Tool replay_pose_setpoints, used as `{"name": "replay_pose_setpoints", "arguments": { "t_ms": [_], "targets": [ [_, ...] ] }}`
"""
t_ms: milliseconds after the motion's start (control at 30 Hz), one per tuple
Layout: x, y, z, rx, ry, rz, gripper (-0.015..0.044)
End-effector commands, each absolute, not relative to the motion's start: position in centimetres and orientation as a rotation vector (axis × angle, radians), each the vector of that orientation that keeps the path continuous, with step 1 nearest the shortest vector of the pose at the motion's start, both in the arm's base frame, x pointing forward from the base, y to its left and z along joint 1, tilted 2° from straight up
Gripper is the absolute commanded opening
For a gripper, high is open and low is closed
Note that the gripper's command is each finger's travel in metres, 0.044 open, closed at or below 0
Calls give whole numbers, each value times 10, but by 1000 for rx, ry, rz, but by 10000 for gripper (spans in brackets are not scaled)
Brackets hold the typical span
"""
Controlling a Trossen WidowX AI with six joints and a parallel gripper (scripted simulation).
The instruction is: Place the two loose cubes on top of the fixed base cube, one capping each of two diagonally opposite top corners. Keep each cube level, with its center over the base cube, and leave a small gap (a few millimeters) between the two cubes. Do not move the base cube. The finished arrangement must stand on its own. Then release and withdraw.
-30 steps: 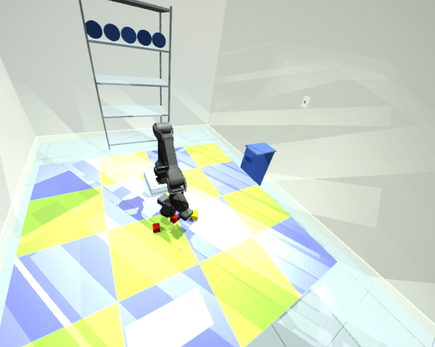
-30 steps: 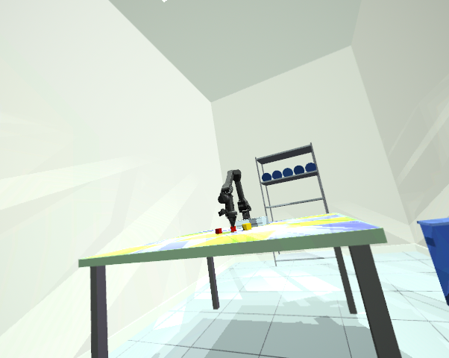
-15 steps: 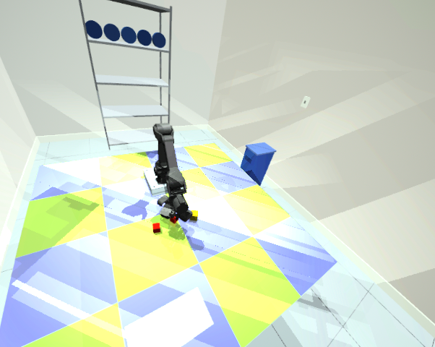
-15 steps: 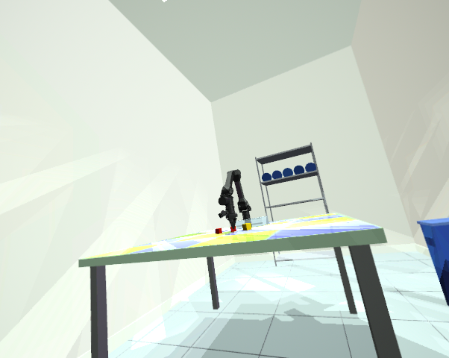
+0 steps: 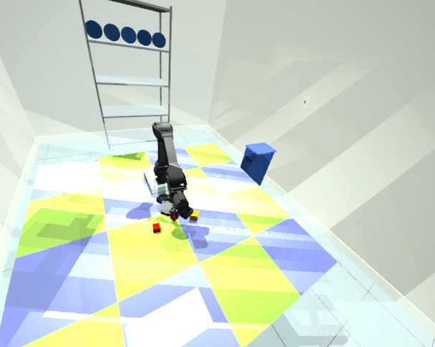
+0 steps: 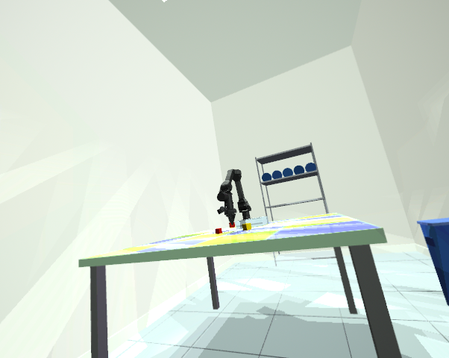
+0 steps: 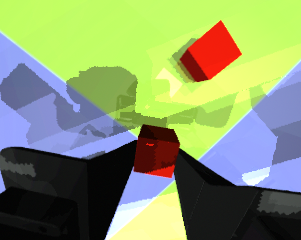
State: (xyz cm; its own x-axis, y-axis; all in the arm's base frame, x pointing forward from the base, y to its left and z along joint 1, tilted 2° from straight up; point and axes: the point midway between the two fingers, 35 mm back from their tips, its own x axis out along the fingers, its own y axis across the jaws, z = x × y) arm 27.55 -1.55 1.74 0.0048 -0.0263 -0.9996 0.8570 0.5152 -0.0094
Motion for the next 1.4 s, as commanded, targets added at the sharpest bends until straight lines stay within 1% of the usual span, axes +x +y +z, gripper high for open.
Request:
{"name": "replay_pose_setpoints", "arguments": {
  "t_ms": [0,767,1367],
  "targets": [
    [276,-15,30,784,1398,-821,105],
    [270,-11,100,806,1399,-833,105],
    [288,29,81,905,1358,-924,105]
  ]
}}
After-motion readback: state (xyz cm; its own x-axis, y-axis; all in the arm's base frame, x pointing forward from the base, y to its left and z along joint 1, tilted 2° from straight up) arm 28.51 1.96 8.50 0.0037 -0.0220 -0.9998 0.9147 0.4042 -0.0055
